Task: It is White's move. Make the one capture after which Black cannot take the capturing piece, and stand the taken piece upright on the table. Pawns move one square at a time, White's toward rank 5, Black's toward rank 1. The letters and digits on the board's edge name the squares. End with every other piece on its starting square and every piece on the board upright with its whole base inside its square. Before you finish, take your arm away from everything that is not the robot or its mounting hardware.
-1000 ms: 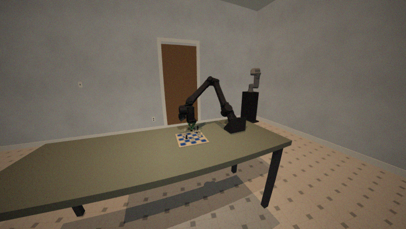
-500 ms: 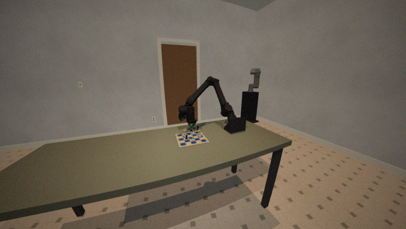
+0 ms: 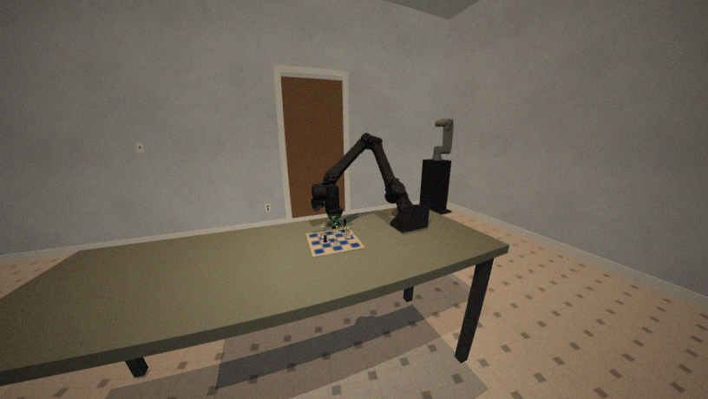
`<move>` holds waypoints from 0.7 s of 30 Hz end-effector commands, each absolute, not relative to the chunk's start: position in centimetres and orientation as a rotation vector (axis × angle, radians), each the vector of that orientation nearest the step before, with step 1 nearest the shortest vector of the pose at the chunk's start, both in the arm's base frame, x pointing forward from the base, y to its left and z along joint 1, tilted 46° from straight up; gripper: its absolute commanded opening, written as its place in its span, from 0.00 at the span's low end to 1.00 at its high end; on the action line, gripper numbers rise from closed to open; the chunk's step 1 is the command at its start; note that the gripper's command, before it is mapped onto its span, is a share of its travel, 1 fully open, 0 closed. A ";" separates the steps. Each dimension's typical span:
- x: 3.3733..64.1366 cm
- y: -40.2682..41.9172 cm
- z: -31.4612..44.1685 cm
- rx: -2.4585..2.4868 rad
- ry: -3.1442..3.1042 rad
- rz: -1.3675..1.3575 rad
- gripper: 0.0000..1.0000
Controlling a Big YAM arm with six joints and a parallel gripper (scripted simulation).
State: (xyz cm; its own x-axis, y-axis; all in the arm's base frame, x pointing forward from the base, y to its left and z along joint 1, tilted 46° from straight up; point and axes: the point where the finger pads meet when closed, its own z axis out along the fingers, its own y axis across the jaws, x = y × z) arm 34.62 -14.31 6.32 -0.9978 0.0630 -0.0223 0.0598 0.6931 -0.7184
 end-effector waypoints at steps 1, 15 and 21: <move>35.8 -13.4 6.3 -0.094 -2.913 1.241 0.00; 36.0 -13.4 6.4 -0.096 -2.916 1.242 0.00; 36.2 -13.4 6.6 -0.099 -2.919 1.244 0.00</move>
